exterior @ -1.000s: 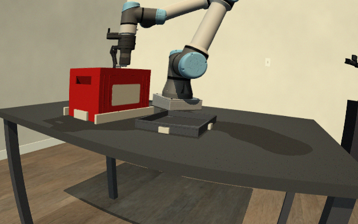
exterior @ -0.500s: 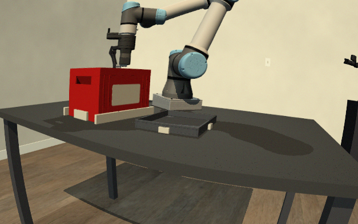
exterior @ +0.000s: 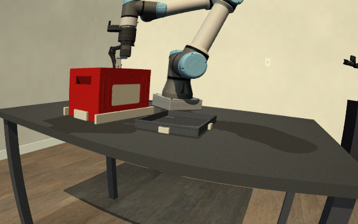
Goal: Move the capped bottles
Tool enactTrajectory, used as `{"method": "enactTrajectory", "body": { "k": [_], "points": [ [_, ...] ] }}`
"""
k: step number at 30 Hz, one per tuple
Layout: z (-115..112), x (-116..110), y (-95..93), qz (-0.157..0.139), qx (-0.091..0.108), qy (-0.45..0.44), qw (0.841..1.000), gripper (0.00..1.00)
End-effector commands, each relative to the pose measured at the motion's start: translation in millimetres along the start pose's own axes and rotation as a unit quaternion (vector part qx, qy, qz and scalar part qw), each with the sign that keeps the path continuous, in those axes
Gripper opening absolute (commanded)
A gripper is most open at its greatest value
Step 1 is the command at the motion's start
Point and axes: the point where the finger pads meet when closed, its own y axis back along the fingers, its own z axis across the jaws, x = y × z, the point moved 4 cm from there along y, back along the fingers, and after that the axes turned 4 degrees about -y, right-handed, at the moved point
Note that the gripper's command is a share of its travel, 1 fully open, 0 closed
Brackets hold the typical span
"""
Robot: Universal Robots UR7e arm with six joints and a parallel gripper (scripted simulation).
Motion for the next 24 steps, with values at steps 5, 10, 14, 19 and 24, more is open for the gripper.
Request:
{"method": "enactTrajectory", "body": {
  "k": [5,10,14,19,24],
  "points": [
    [0.4,0.0,17.1,0.0,0.0,0.0,1.0,0.0],
    [0.8,-0.2,33.7,-0.001,0.0,0.0,1.0,0.0],
    [1.1,-0.5,47.0,-0.002,0.0,0.0,1.0,0.0],
    [0.4,0.0,40.9,-0.001,0.0,0.0,1.0,0.0],
    [0.8,-0.2,57.5,-0.002,0.0,0.0,1.0,0.0]
  ]
}}
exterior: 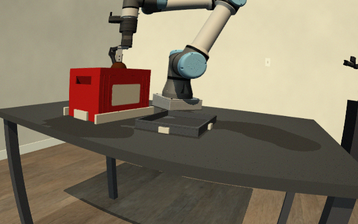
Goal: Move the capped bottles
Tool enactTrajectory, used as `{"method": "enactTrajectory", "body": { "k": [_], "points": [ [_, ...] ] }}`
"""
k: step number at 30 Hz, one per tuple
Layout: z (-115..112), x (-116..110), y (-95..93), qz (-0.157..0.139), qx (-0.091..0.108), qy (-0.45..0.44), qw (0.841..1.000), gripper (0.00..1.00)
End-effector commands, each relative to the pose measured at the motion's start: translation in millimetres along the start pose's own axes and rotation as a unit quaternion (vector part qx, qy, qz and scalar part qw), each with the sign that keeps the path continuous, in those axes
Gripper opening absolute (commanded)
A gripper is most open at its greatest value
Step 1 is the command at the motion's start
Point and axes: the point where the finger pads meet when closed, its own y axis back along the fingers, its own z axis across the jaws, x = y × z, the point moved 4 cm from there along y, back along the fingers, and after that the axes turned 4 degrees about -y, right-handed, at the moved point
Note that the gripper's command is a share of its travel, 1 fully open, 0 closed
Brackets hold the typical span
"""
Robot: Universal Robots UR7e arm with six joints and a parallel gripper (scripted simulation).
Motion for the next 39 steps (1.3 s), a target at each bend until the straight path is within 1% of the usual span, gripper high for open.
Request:
{"method": "enactTrajectory", "body": {
  "k": [1,8,10,11,25,27,28,39],
  "points": [
    [0.6,0.5,18.8,0.001,0.0,0.0,1.0,0.0],
    [1.1,0.1,42.1,0.0,0.001,0.0,1.0,0.0],
    [1.1,0.1,42.1,0.0,0.001,0.0,1.0,0.0],
    [0.3,0.7,29.3,0.001,0.0,0.0,1.0,0.0],
    [1.3,0.1,76.0,0.0,0.001,0.0,1.0,0.0],
    [1.3,0.1,76.0,0.0,0.001,0.0,1.0,0.0],
    [0.6,0.7,62.7,0.001,0.0,0.0,1.0,0.0],
    [1.1,0.3,93.0,0.0,0.001,0.0,1.0,0.0]
  ]
}}
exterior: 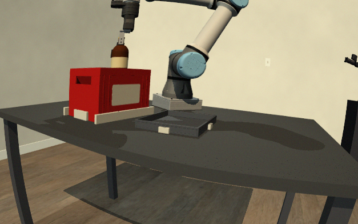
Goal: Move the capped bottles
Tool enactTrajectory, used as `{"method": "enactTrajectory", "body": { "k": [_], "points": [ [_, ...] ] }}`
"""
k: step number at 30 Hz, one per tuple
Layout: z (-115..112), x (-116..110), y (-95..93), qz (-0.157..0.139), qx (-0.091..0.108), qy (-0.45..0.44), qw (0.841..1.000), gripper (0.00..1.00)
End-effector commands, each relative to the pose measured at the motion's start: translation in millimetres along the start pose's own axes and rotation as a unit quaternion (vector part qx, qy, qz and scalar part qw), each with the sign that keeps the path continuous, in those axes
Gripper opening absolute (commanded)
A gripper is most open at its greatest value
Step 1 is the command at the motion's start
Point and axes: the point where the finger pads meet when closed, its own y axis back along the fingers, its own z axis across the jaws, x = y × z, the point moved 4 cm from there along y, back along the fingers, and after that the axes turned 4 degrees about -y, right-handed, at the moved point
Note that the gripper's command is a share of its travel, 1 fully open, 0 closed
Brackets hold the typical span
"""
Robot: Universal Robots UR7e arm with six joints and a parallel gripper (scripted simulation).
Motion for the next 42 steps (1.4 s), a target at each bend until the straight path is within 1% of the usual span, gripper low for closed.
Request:
{"method": "enactTrajectory", "body": {
  "k": [1,3,5,6,20,22,23,39,40,42],
  "points": [
    [0.5,0.8,21.7,0.002,0.001,0.0,1.0,0.0],
    [0.6,0.7,27.3,0.002,0.001,0.0,1.0,0.0],
    [0.6,0.7,27.3,0.002,0.001,0.0,1.0,0.0],
    [0.1,1.2,14.5,0.002,0.0,0.0,1.0,0.0],
    [0.5,0.8,27.3,0.002,0.001,0.0,1.0,0.0],
    [0.5,0.8,27.3,0.002,0.001,0.0,1.0,0.0],
    [0.2,0.2,21.9,0.001,0.0,0.0,1.0,0.0],
    [0.3,1.5,30.2,0.002,0.001,0.0,1.0,0.0],
    [-2.2,-0.6,26.4,0.001,0.0,0.0,1.0,0.0],
    [-6.8,-2.3,26.6,0.001,0.0,0.0,1.0,0.0]
  ]
}}
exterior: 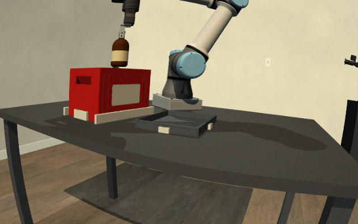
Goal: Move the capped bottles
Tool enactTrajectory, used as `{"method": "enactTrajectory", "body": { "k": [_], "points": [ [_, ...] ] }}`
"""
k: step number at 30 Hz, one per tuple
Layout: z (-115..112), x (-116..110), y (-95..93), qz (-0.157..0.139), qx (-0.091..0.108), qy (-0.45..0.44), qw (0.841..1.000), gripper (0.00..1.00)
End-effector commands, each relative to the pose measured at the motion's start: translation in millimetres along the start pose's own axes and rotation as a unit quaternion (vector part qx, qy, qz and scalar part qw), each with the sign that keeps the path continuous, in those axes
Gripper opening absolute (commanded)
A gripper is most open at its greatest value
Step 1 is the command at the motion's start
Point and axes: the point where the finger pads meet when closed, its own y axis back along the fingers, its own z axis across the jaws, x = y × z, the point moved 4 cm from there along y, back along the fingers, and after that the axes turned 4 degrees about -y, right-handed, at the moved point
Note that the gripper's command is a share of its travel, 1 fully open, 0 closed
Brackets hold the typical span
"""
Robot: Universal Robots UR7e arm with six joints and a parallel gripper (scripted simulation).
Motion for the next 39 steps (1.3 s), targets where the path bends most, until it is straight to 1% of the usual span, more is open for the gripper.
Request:
{"method": "enactTrajectory", "body": {
  "k": [1,12,14,15,29,31,32,39],
  "points": [
    [-9.2,-3.4,-0.5,0.0,0.0,0.0,1.0,0.0],
    [-34.5,-12.8,0.8,0.001,0.0,0.0,1.0,0.0],
    [-34.5,-12.8,0.8,0.001,0.0,0.0,1.0,0.0],
    [-25.5,-12.3,-0.8,0.0,0.0,0.002,1.0,0.0],
    [-47.3,-31.4,1.4,0.001,0.0,0.0,1.0,0.0],
    [-47.3,-31.4,1.4,0.001,0.0,0.0,1.0,0.0],
    [-41.9,-26.5,0.3,0.0,0.001,0.002,1.0,0.0],
    [-51.0,-37.3,0.9,0.001,0.001,0.001,1.0,0.0]
  ]
}}
